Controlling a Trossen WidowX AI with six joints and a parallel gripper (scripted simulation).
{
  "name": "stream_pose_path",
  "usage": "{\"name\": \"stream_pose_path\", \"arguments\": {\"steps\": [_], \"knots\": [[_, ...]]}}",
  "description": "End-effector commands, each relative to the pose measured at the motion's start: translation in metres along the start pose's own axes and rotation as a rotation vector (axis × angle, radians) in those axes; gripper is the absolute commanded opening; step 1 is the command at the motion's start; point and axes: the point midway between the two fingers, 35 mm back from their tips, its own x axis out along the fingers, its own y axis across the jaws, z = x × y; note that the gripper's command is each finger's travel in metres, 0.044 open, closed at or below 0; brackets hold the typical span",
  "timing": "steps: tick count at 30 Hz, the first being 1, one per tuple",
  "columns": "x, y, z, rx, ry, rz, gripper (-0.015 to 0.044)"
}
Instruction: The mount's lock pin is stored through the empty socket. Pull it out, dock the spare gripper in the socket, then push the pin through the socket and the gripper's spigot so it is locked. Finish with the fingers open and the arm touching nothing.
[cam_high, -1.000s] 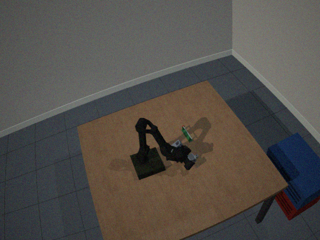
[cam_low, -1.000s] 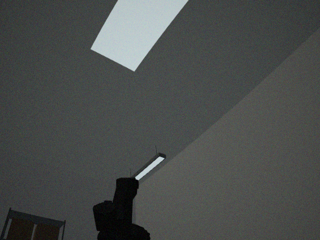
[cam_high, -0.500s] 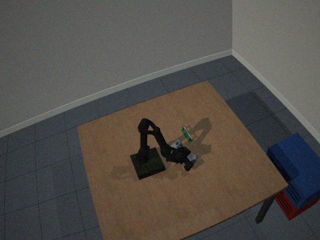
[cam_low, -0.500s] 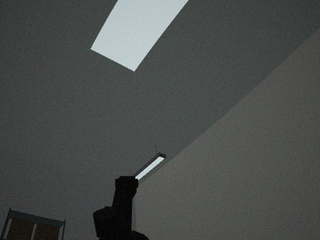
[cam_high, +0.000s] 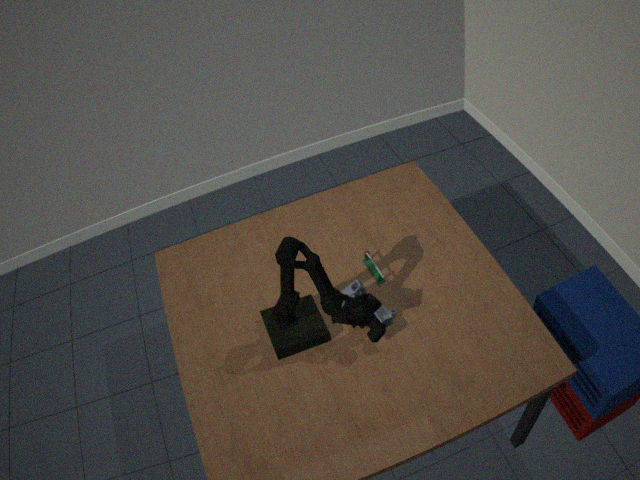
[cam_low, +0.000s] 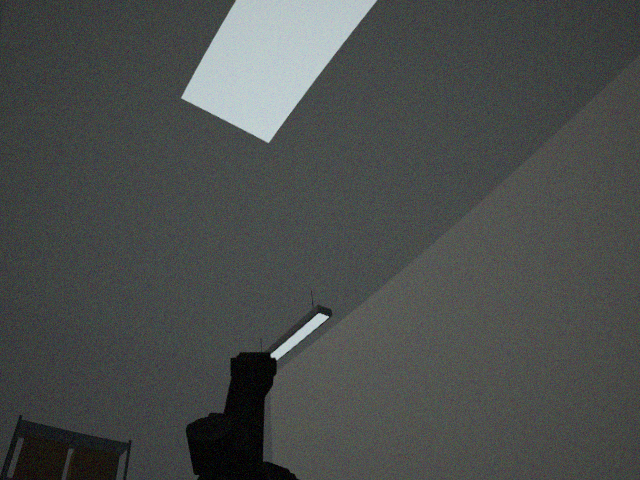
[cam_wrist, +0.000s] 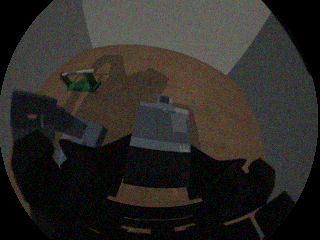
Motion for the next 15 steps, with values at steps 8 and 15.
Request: {"name": "stream_pose_path", "arguments": {"steps": [8,15], "knots": [[-0.016,-0.006,0.024,0.001,0.0,-0.004,0.0],[-0.033,-0.008,0.043,0.001,0.0,-0.005,0.0]]}}
